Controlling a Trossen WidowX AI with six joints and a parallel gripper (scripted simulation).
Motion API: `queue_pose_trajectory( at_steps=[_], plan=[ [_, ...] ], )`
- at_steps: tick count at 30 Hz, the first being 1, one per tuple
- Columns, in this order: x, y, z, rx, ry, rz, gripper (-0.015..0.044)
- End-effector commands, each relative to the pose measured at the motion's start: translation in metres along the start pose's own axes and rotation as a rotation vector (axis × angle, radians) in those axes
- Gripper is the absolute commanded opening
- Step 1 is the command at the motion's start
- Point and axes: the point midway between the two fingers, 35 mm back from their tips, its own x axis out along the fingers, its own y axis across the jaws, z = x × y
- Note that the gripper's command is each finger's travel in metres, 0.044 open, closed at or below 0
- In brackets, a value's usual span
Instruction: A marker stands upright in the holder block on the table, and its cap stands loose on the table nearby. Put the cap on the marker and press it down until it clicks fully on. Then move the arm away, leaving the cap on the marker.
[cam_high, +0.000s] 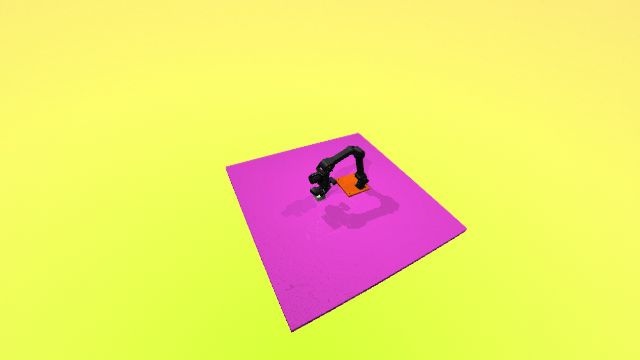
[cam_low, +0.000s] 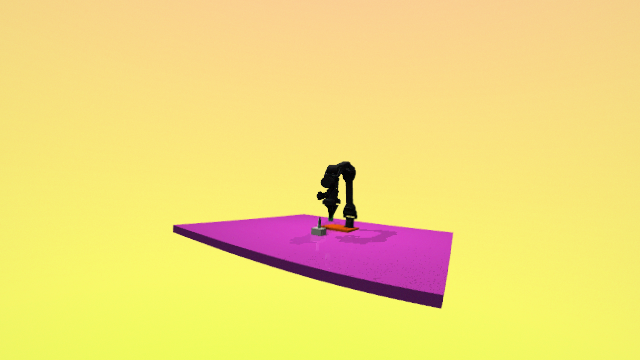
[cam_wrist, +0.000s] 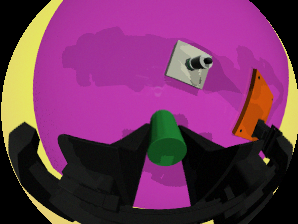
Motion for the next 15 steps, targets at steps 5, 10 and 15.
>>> queue_pose_trajectory(
  at_steps=[5, 10, 15],
  plan=[
    [-0.013, -0.015, 0.031, -0.012, -0.009, 0.000, 0.0000],
    [-0.019, -0.025, 0.048, -0.017, -0.011, -0.003, 0.0000],
    [-0.026, -0.036, 0.064, -0.023, -0.014, -0.006, 0.0000]
  ],
)
